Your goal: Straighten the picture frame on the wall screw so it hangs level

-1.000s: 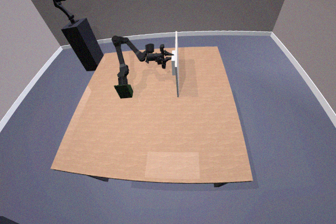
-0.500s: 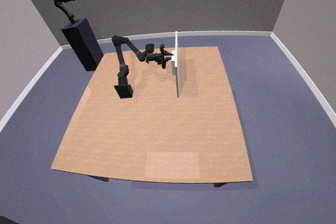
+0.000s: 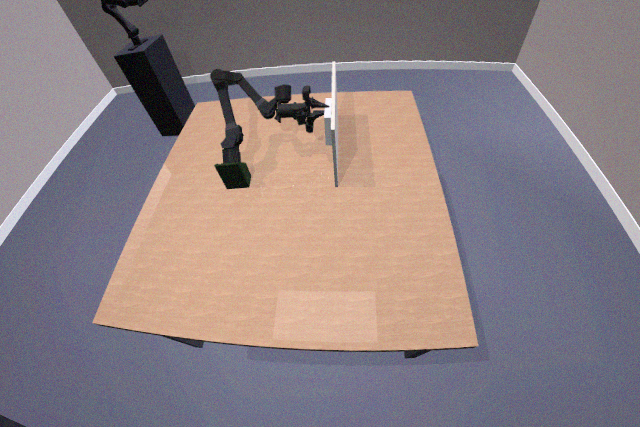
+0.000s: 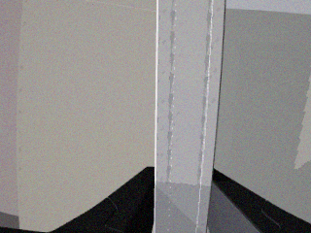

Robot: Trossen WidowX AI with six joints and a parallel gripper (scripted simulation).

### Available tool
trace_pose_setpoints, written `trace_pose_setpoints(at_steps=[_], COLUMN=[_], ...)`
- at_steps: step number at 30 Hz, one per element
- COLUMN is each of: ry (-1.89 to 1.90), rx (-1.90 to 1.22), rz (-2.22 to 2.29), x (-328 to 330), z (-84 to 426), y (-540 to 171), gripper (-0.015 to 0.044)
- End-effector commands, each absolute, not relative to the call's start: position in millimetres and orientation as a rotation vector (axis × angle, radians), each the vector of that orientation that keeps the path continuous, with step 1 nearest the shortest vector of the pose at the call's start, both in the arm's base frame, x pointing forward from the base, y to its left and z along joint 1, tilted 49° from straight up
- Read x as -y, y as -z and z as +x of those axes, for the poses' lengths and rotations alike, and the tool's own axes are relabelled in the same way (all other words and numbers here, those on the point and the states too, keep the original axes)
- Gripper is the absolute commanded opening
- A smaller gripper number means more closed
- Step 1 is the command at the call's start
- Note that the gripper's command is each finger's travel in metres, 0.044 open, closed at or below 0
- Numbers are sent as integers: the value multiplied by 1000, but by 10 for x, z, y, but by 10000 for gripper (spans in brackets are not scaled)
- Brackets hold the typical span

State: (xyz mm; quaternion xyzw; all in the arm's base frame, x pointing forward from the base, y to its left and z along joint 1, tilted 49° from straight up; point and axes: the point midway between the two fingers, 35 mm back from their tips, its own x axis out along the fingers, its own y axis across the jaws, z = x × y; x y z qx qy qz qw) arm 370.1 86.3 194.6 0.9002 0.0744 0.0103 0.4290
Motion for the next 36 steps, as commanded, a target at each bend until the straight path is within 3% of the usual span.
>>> trace_pose_setpoints(at_steps=[1, 36], ry=[-29, -27], rx=[-170, -180], rz=[2247, 2247], x=[-835, -892], z=[3707, 3698], y=[-1962, -1919], gripper=[0, 0])
